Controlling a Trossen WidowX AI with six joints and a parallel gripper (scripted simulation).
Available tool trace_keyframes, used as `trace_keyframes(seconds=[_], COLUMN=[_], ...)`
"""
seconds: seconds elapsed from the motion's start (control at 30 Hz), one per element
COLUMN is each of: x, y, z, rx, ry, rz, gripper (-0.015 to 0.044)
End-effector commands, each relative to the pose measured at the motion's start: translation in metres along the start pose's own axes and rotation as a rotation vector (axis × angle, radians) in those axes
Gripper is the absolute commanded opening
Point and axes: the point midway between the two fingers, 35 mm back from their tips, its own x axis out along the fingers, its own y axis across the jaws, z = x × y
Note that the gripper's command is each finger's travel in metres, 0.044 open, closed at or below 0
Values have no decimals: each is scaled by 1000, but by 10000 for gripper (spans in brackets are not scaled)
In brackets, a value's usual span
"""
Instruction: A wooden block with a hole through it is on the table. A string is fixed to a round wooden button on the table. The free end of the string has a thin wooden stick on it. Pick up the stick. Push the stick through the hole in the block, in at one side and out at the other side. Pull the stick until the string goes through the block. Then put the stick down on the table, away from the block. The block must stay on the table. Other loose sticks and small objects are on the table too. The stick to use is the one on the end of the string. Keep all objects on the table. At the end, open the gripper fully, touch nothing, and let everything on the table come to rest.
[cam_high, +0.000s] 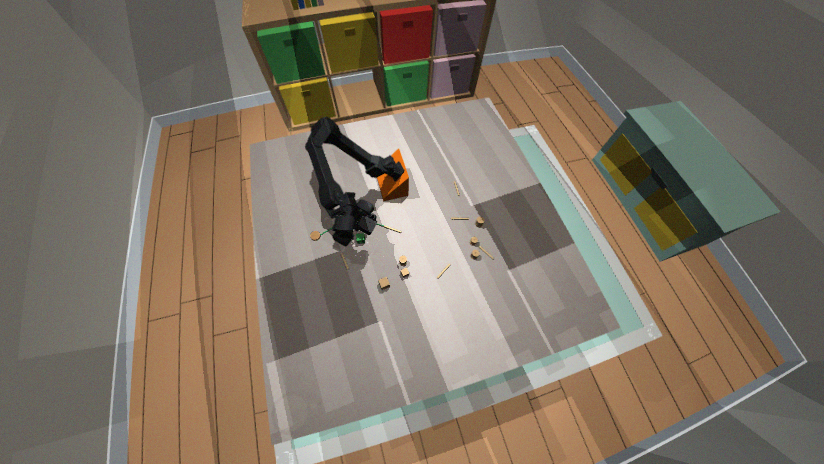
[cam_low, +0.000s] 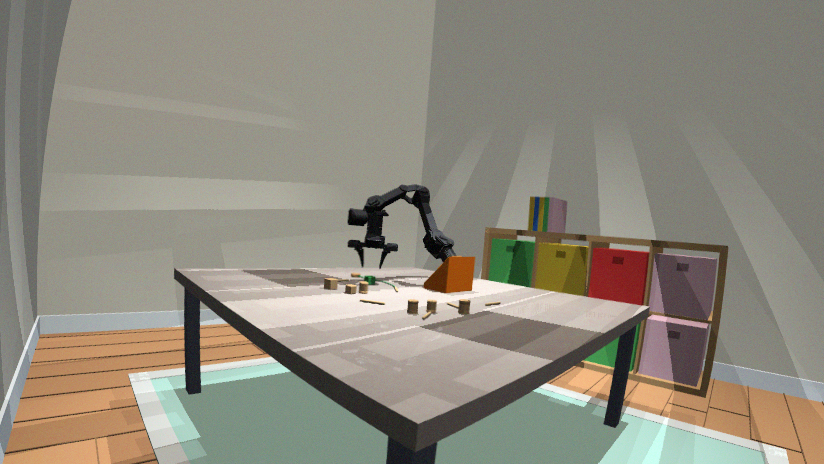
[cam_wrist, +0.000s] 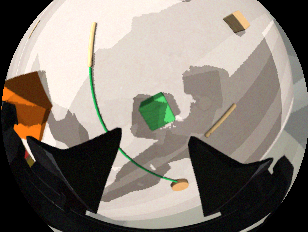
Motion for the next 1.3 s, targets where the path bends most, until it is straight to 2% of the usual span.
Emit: trace_keyframes(seconds=[0.0, 0.3, 0.6, 0.63, 1.23, 1.27], x=[0, 0, 0, 0, 0, 0], y=[0, 0, 0, 0, 0, 0], z=[0, 0, 0, 0, 0, 0], rx=[0, 0, 0, 0, 0, 0], ry=[0, 0, 0, 0, 0, 0], rz=[0, 0, 0, 0, 0, 0], gripper=[245, 245, 8, 0, 0, 26])
